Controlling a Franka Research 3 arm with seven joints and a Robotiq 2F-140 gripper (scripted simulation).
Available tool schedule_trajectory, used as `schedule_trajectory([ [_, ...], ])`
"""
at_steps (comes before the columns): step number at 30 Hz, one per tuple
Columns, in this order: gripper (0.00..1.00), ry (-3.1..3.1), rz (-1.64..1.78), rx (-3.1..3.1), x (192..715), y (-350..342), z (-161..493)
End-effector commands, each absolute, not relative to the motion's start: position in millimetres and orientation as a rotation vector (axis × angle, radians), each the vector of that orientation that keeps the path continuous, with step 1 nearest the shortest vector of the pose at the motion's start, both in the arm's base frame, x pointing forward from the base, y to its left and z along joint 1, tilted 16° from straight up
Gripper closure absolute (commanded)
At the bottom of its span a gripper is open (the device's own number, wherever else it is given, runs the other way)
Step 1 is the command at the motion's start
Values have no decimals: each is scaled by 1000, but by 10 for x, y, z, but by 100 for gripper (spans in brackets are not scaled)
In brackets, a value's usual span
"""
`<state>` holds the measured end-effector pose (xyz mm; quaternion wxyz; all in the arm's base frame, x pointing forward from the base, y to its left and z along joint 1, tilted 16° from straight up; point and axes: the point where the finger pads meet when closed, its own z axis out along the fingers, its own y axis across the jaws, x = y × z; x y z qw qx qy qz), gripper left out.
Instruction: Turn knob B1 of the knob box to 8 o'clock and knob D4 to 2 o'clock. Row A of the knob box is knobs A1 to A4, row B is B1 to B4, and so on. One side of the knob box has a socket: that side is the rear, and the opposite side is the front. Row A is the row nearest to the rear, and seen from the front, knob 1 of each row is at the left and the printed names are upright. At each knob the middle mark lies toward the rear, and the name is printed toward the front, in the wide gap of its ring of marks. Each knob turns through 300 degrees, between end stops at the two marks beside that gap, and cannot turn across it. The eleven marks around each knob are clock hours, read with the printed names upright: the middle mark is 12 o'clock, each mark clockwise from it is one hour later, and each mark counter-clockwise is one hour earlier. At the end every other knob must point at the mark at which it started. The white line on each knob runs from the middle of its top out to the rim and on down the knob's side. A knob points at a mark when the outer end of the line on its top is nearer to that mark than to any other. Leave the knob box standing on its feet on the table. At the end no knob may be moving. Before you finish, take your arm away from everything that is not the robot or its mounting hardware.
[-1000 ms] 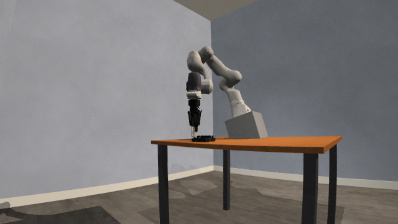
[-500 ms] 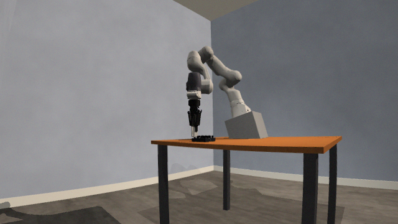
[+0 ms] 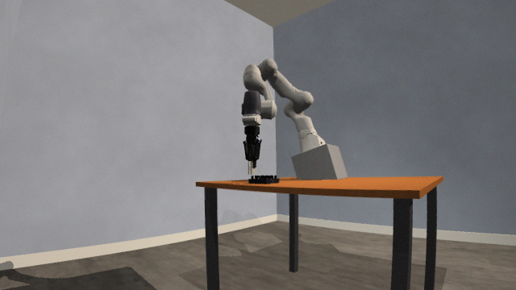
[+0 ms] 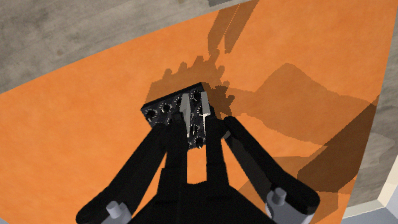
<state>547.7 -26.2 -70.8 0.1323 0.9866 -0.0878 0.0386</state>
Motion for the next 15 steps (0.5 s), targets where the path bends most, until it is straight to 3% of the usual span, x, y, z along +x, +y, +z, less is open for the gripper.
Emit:
schedule_trajectory([
  [1,88,-246,104,2861,5465,-254,-634],
  [15,88,-246,104,2861,5457,-210,-478],
])
